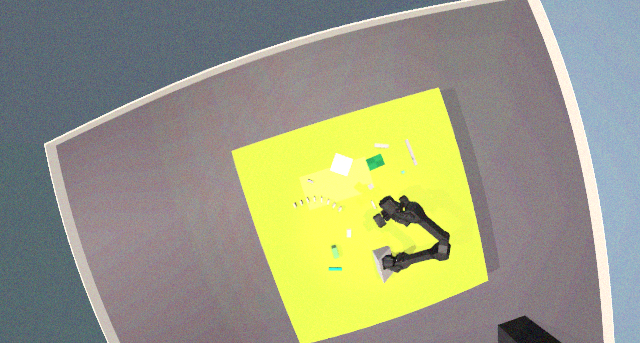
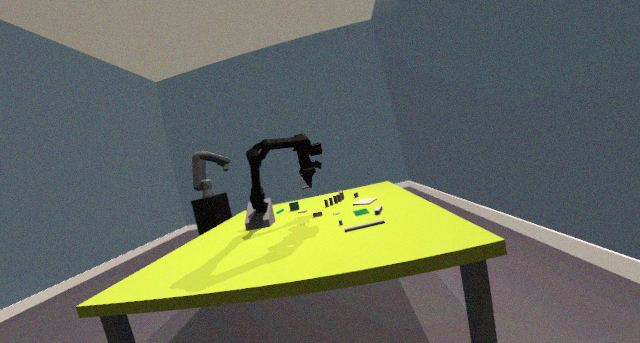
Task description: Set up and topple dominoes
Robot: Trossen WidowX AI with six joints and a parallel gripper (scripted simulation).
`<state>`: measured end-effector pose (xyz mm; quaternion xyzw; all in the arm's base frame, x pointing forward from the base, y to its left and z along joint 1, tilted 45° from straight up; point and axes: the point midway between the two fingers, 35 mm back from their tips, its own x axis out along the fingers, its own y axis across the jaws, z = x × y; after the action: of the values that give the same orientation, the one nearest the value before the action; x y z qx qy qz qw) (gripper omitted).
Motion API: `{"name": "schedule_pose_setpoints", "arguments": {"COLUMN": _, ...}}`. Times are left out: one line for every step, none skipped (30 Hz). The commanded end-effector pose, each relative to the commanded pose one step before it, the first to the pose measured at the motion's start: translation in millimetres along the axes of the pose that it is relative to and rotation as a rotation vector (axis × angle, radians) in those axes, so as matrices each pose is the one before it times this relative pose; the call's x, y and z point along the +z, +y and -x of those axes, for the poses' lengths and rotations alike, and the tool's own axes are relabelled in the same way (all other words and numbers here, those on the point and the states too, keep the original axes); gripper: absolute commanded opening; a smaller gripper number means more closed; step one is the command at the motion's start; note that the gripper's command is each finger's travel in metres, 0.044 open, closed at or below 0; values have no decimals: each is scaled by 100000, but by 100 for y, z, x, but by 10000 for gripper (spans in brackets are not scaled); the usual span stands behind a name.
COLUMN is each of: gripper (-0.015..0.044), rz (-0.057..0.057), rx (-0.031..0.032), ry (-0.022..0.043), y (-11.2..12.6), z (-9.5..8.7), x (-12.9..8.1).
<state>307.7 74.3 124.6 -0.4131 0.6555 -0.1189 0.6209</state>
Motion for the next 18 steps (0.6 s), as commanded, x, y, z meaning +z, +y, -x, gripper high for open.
{"name": "schedule_pose_setpoints", "arguments": {"gripper": 107, "rz": -3732, "rx": -453, "ry": -317, "y": -4096, "z": 177, "x": -5036}}
{"name": "schedule_pose_setpoints", "arguments": {"gripper": 107, "rz": -1033, "rx": -118, "ry": 77, "y": -802, "z": -81, "x": -1170}}
{"name": "schedule_pose_setpoints", "arguments": {"gripper": 107, "rz": -1038, "rx": -141, "ry": 90, "y": -748, "z": -104, "x": -1184}}
{"name": "schedule_pose_setpoints", "arguments": {"gripper": 107, "rz": -1043, "rx": -164, "ry": 103, "y": -694, "z": -127, "x": -1196}}
{"name": "schedule_pose_setpoints", "arguments": {"gripper": 107, "rz": -1047, "rx": -186, "ry": 117, "y": -639, "z": -149, "x": -1205}}
{"name": "schedule_pose_setpoints", "arguments": {"gripper": 107, "rz": -1051, "rx": -209, "ry": 131, "y": -583, "z": -169, "x": -1211}}
{"name": "schedule_pose_setpoints", "arguments": {"gripper": 107, "rz": -863, "rx": -188, "ry": 118, "y": -437, "z": -154, "x": -994}}
{"name": "schedule_pose_setpoints", "arguments": {"gripper": 107, "rz": -519, "rx": -120, "ry": 75, "y": -245, "z": -99, "x": -597}}
{"name": "schedule_pose_setpoints", "arguments": {"gripper": 107, "rz": -173, "rx": -41, "ry": 26, "y": -79, "z": -34, "x": -199}}
{"name": "schedule_pose_setpoints", "arguments": {"gripper": 107, "rz": 0, "rx": 0, "ry": 0, "y": 0, "z": 0, "x": 0}}
{"name": "schedule_pose_setpoints", "arguments": {"gripper": 107, "rz": 0, "rx": 0, "ry": 0, "y": 0, "z": 0, "x": 0}}
{"name": "schedule_pose_setpoints", "arguments": {"gripper": 107, "rz": 0, "rx": 0, "ry": 0, "y": 0, "z": 0, "x": 0}}
{"name": "schedule_pose_setpoints", "arguments": {"gripper": 107, "rz": 0, "rx": 0, "ry": 0, "y": 0, "z": 0, "x": 0}}
{"name": "schedule_pose_setpoints", "arguments": {"gripper": 107, "rz": 0, "rx": 0, "ry": 0, "y": 0, "z": 0, "x": 0}}
{"name": "schedule_pose_setpoints", "arguments": {"gripper": 107, "rz": 0, "rx": 0, "ry": 0, "y": 0, "z": 0, "x": 0}}
{"name": "schedule_pose_setpoints", "arguments": {"gripper": 107, "rz": 0, "rx": 0, "ry": 0, "y": 0, "z": 0, "x": 0}}
{"name": "schedule_pose_setpoints", "arguments": {"gripper": 107, "rz": -32, "rx": 389, "ry": 79, "y": 26, "z": -47, "x": -32}}
{"name": "schedule_pose_setpoints", "arguments": {"gripper": 107, "rz": -99, "rx": 1166, "ry": 224, "y": 78, "z": -139, "x": -94}}
